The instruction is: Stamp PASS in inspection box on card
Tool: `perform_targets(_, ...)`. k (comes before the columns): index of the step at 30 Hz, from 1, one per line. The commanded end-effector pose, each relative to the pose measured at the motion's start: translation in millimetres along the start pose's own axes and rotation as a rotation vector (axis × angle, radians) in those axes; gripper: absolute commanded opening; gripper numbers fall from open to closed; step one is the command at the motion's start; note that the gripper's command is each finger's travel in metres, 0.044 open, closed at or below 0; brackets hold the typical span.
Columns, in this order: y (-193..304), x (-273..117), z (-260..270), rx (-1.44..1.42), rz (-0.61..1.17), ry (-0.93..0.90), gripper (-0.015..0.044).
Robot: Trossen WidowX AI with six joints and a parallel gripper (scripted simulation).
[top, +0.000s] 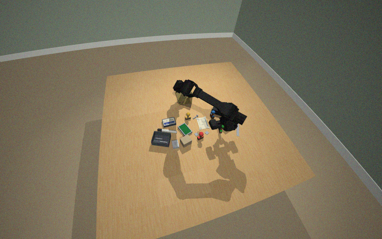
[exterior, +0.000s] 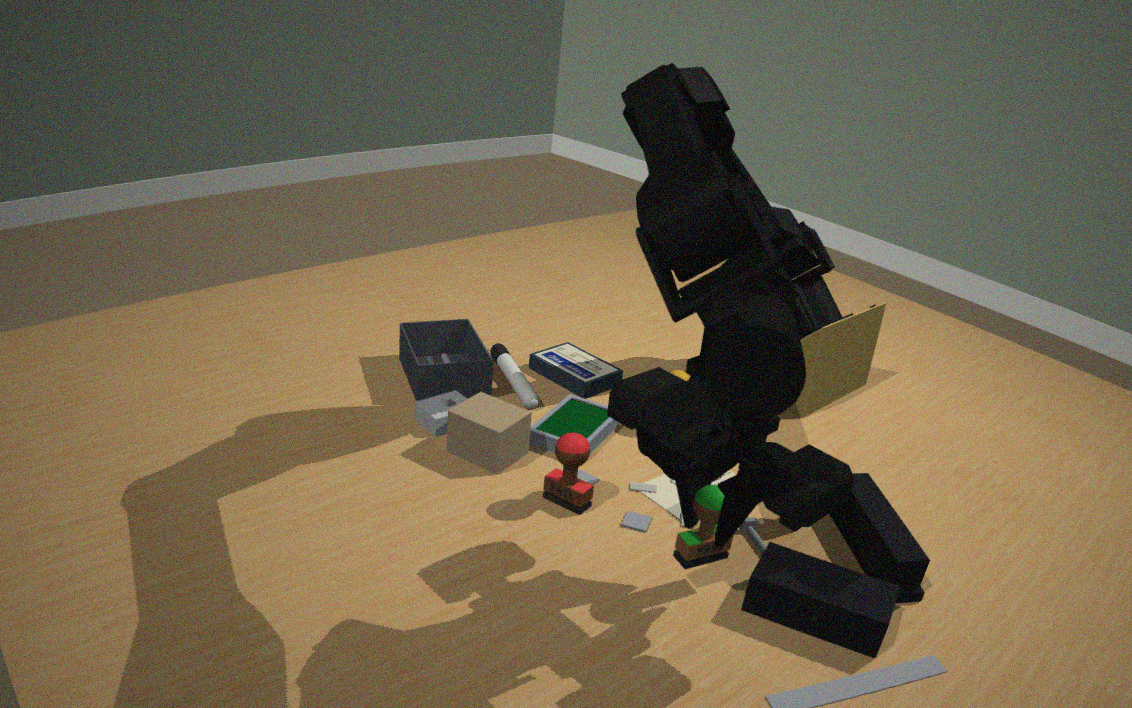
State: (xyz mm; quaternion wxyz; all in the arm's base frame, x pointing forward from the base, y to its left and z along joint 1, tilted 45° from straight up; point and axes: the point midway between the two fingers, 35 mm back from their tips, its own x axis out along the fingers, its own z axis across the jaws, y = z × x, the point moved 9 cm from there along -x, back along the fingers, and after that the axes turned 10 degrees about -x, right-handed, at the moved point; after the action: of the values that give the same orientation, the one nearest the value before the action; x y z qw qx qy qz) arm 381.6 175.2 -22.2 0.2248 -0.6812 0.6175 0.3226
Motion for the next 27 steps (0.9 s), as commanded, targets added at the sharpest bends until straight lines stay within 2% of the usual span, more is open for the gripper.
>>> perform_targets(1,-1,-3,0,0.006,-0.001,-0.005,0.0000)
perform_targets(27,-1,-16,0,0.006,-0.001,-0.007,0.0000)
